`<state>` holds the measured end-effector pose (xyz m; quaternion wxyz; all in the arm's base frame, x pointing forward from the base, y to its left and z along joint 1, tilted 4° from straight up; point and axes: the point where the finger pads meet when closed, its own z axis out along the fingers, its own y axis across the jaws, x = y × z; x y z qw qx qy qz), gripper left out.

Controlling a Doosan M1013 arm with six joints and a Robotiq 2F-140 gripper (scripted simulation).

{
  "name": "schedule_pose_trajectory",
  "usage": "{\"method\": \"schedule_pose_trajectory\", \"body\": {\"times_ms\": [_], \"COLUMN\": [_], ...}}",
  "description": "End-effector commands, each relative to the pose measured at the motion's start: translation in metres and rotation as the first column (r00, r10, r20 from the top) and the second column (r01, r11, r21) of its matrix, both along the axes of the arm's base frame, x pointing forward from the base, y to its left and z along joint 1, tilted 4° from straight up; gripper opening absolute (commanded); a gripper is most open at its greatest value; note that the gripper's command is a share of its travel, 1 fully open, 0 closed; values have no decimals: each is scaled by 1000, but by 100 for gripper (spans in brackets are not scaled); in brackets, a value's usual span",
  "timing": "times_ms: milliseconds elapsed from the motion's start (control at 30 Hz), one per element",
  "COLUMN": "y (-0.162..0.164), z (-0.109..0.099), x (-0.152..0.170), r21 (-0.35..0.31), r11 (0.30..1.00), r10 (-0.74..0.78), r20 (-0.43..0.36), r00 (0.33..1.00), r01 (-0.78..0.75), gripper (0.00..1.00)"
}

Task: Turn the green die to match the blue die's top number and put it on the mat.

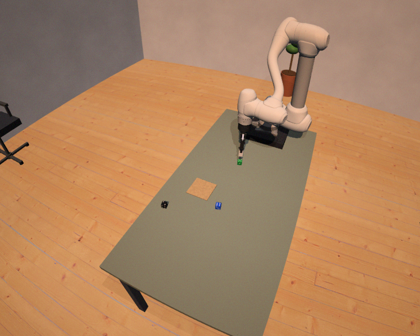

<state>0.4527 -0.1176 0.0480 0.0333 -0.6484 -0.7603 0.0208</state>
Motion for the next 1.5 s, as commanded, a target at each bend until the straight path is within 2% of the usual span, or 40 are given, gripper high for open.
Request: {"method": "schedule_pose_trajectory", "body": {"times_ms": [0, 1000, 1467], "y": [0, 0, 0], "z": [-2, -42, -48], "x": [0, -2, -3], "r21": [0, 0, 0], "r11": [1000, 1000, 1000], "r10": [0, 0, 0], "r20": [0, 0, 0], "r00": [1000, 1000, 1000], "r01": [0, 0, 0], "gripper": [35, 35, 35]}}
